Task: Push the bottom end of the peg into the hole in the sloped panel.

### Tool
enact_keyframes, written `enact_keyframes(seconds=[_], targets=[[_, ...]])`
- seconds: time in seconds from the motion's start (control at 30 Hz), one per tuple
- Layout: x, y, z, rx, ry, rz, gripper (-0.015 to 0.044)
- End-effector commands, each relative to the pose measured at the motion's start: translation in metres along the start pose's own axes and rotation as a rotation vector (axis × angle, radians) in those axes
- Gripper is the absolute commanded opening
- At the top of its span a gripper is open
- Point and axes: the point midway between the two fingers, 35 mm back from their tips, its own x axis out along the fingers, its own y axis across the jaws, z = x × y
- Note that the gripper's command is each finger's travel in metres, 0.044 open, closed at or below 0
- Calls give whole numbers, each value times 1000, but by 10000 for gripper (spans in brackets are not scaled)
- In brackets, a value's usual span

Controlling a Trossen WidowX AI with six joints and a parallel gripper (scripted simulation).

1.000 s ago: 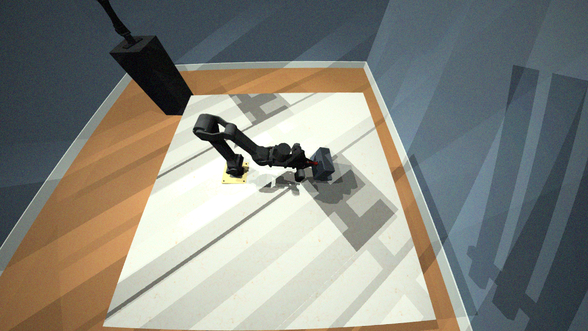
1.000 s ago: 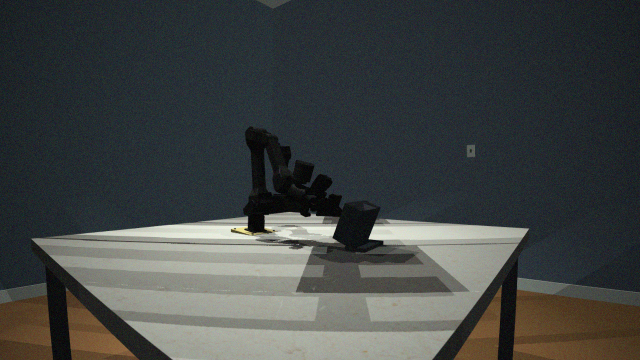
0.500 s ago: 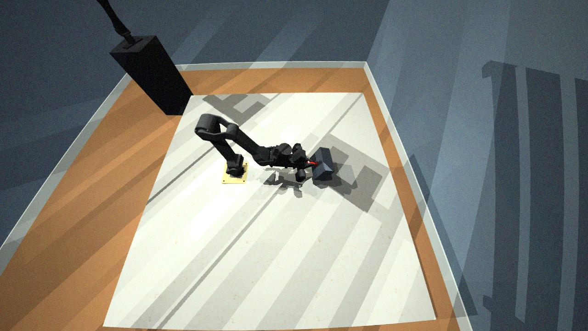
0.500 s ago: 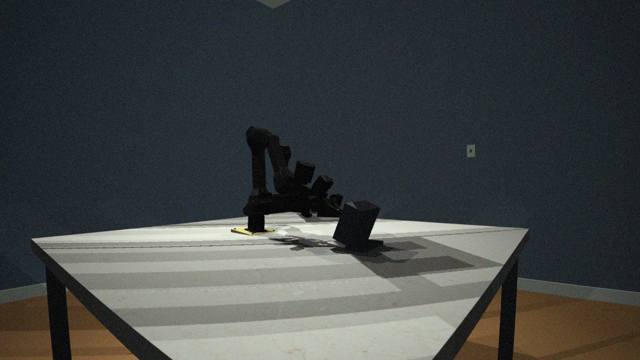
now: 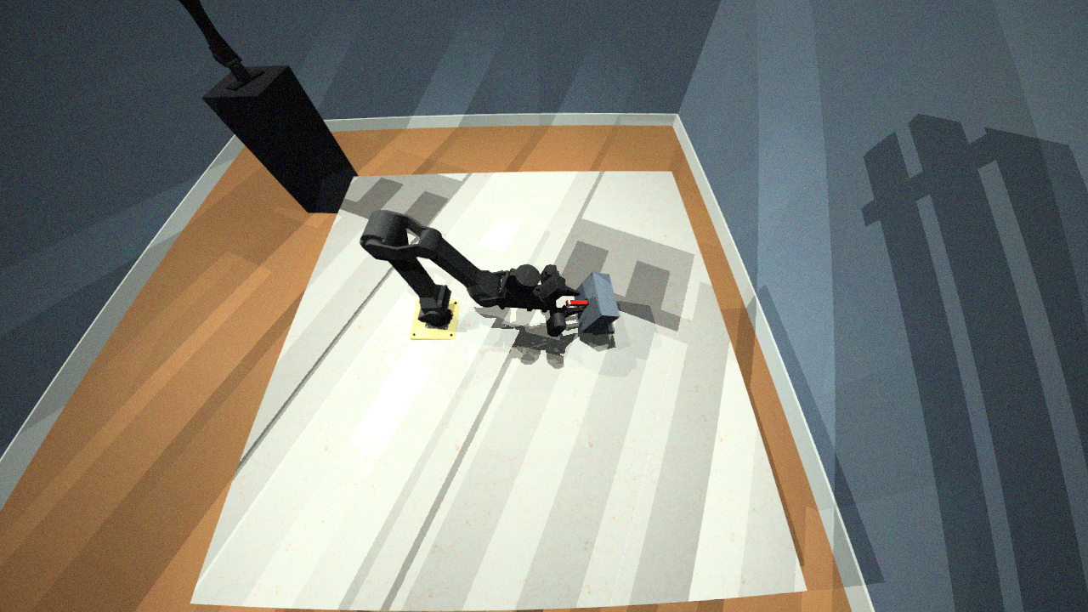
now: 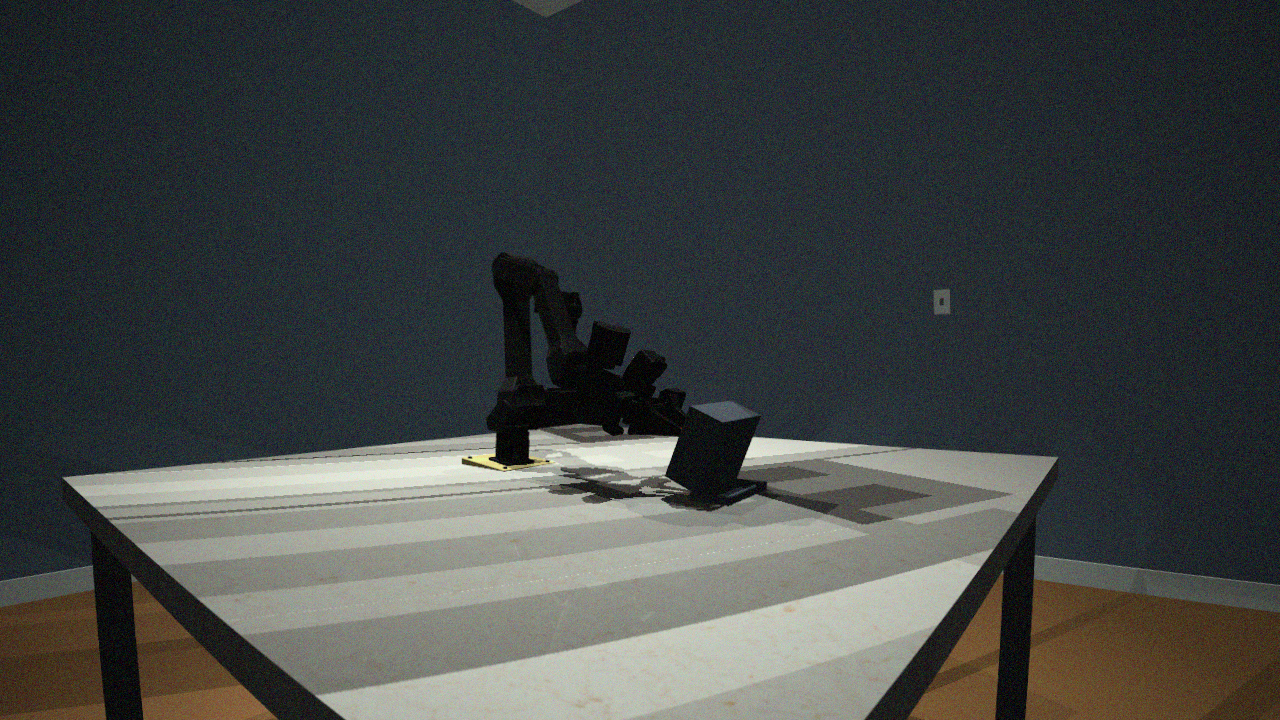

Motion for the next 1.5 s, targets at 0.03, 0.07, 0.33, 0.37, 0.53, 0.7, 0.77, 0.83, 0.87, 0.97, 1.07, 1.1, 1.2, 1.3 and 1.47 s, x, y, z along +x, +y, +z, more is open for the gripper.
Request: enact_keyframes(seconds=[0.03,0.07,0.33,0.37,0.53,0.7,0.77,0.83,0.87,0.97,1.07,1.1,1.2,1.3,1.47], targets=[[0,0,0,0,0,-1,341],[-1,0,0,0,0,-1,367],[-6,0,2,0,1,-1,440],[-6,-1,2,0,1,-1,440],[-10,-1,3,0,2,-1,440],[-14,-1,4,1,2,-1,440],[-15,-1,4,1,3,-2,440],[-17,-1,5,1,3,-2,440],[-18,-1,5,1,3,-2,440],[-20,-2,6,1,3,-2,440],[-22,-2,6,1,4,-2,440],[-23,-2,6,1,4,-2,440],[-25,-2,7,1,4,-2,440],[-27,-2,7,1,5,-2,440],[-31,-2,8,2,6,-2,440]])
